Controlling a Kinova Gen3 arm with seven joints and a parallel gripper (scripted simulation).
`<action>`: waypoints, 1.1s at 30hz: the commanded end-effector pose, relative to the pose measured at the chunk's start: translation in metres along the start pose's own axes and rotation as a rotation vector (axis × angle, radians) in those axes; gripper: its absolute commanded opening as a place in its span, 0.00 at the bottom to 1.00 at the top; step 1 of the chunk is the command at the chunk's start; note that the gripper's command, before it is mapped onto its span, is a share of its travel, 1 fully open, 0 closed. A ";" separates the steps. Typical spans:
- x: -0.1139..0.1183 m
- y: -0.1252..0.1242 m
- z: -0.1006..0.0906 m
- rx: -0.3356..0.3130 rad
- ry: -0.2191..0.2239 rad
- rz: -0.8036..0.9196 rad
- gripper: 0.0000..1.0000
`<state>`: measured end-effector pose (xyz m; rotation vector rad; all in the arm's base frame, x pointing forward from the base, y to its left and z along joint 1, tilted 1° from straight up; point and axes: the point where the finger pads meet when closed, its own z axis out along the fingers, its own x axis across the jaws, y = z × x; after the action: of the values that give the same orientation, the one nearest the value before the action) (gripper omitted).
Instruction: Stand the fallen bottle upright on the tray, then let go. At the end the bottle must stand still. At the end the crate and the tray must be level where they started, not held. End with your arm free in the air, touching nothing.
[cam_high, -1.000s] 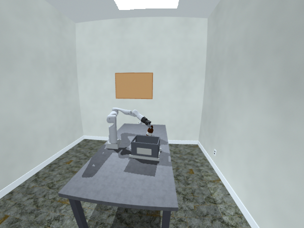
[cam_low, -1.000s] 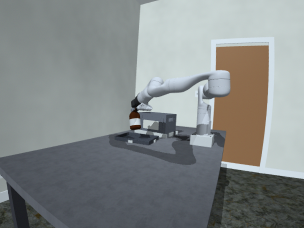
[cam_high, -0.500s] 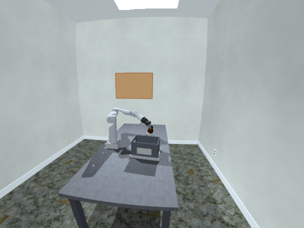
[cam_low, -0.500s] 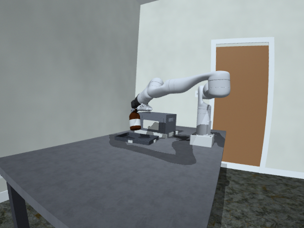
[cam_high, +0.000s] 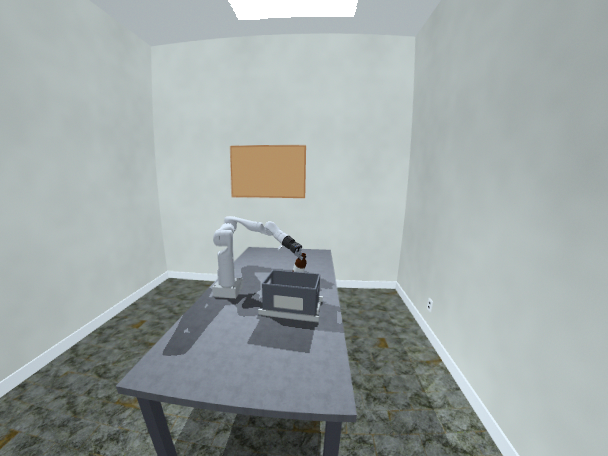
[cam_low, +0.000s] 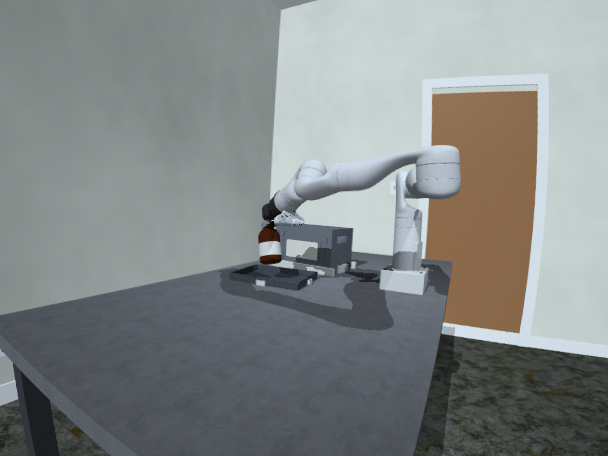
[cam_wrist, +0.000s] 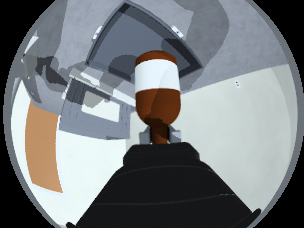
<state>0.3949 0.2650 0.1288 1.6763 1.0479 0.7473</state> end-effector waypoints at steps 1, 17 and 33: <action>0.000 0.000 0.000 -0.003 0.000 -0.001 0.00; 0.000 -0.017 0.007 -0.003 0.000 -0.001 0.00; 0.000 -0.033 0.012 -0.003 0.000 -0.001 0.00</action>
<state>0.3954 0.2647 0.0949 1.6771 1.0475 0.7475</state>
